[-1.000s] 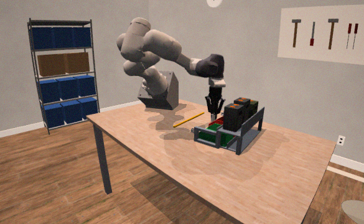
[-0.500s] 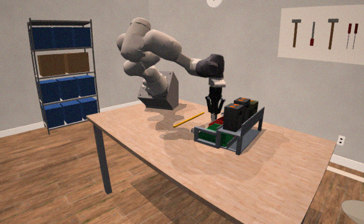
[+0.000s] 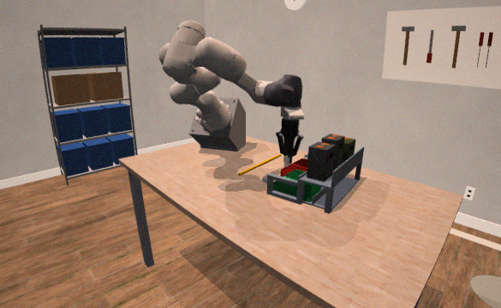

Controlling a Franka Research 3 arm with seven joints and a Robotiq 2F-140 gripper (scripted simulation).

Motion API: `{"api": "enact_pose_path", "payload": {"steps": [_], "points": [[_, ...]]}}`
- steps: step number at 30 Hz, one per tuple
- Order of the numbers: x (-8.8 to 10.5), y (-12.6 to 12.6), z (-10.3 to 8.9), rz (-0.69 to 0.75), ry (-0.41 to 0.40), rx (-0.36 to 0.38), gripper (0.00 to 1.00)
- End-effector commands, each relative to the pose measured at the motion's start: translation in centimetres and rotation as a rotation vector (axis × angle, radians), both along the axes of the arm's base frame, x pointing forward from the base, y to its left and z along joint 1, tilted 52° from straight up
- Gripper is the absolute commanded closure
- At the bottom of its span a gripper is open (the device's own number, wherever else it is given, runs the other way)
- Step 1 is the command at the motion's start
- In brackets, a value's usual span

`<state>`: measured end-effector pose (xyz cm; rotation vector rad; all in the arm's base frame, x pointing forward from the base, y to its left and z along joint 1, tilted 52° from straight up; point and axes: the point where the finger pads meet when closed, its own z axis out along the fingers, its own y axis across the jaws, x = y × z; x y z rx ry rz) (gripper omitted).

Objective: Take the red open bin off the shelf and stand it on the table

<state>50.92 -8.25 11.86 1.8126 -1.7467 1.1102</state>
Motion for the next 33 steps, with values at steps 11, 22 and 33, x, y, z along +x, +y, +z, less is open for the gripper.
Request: {"api": "enact_pose_path", "payload": {"steps": [11,22,33], "points": [[-2.3,-0.1,-0.7,0.001,-0.015,0.016,1.00],[-2.9,-0.2,-0.8,0.001,-0.017,0.018,1.00],[-5.8,-0.8,-1.6,0.001,-0.017,0.018,1.00]]}}
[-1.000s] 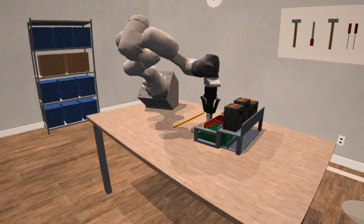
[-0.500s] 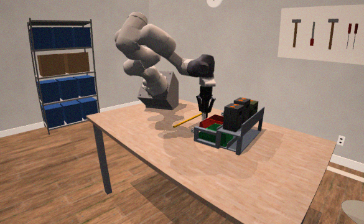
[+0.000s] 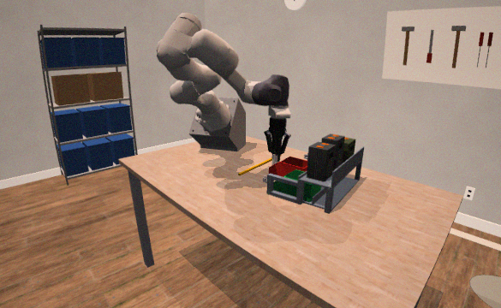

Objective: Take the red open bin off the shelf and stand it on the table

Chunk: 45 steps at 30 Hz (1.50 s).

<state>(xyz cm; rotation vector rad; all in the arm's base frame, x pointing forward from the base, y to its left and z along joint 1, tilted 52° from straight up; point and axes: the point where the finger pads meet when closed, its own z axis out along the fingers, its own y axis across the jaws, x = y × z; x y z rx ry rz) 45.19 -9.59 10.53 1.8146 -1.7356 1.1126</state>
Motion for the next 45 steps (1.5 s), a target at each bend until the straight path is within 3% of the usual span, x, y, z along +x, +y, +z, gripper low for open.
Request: {"api": "enact_pose_path", "payload": {"steps": [1,8,13,25,30,42,45], "points": [[0.0,0.5,-0.2,-0.004,-0.021,0.024,1.00],[0.0,0.5,-0.2,-0.004,-0.021,0.024,1.00],[-2.9,0.1,-1.0,-0.004,-0.021,0.024,1.00],[-2.9,0.1,-1.0,-0.004,-0.021,0.024,1.00],[-5.8,-0.4,-1.7,-0.004,-0.021,0.024,1.00],[-5.8,-0.4,-1.7,-0.004,-0.021,0.024,1.00],[-8.3,-0.6,-2.5,-0.003,-0.016,0.020,1.00]]}}
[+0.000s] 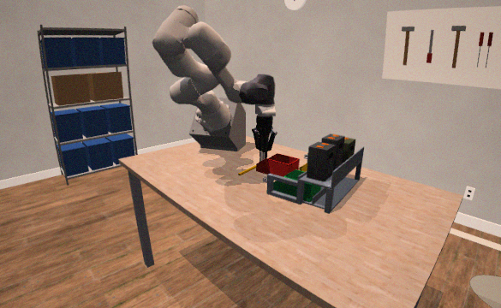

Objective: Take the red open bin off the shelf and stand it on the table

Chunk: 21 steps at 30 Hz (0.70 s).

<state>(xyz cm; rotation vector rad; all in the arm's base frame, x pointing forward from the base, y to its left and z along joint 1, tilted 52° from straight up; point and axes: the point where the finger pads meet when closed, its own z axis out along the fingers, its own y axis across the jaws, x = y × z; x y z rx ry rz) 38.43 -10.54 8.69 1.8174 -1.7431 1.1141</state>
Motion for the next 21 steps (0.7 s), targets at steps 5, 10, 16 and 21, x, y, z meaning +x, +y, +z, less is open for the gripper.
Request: {"api": "enact_pose_path", "payload": {"steps": [5,10,16,21], "points": [[-3.27,0.42,-1.25,-0.004,-0.016,0.018,1.00],[-3.27,0.42,-1.25,-0.004,-0.016,0.018,1.00],[-3.12,0.29,-1.14,0.000,-0.007,0.010,1.00],[-2.90,0.56,-1.18,-0.004,-0.016,0.018,1.00]]}}
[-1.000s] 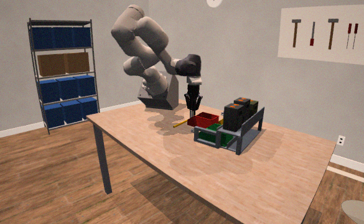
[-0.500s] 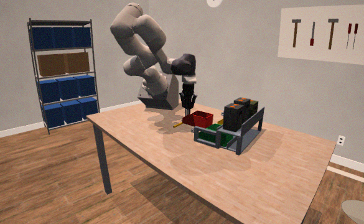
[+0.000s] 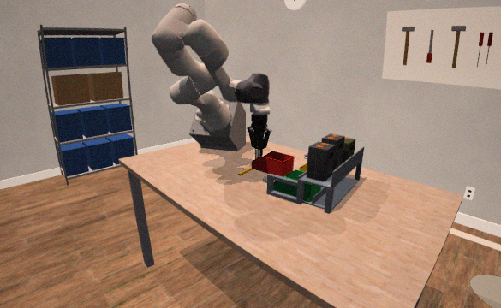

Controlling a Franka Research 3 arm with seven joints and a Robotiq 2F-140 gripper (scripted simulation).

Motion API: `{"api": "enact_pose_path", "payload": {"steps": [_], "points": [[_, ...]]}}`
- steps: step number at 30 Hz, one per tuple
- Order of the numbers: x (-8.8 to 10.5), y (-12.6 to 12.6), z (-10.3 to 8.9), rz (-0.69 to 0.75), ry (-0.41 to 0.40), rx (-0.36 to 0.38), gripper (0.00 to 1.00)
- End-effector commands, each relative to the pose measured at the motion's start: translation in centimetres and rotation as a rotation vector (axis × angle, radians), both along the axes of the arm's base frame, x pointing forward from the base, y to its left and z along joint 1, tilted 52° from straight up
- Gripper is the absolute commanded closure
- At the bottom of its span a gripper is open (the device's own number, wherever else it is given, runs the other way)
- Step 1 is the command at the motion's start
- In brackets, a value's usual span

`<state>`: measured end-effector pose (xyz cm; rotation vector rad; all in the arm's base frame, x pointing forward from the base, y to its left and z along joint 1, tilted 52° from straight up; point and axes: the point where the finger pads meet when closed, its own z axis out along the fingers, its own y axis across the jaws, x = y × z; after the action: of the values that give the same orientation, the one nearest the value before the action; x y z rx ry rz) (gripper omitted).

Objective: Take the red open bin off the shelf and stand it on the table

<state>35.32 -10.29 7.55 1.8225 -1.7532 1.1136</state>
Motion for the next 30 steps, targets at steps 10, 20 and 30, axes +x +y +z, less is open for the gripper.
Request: {"api": "enact_pose_path", "payload": {"steps": [10,20,30], "points": [[0.2,0.3,0.0,-0.005,-0.011,0.009,1.00],[0.3,-0.5,-0.5,-0.005,-0.011,0.009,1.00],[0.3,-0.9,-0.8,-0.004,-0.007,0.008,1.00]]}}
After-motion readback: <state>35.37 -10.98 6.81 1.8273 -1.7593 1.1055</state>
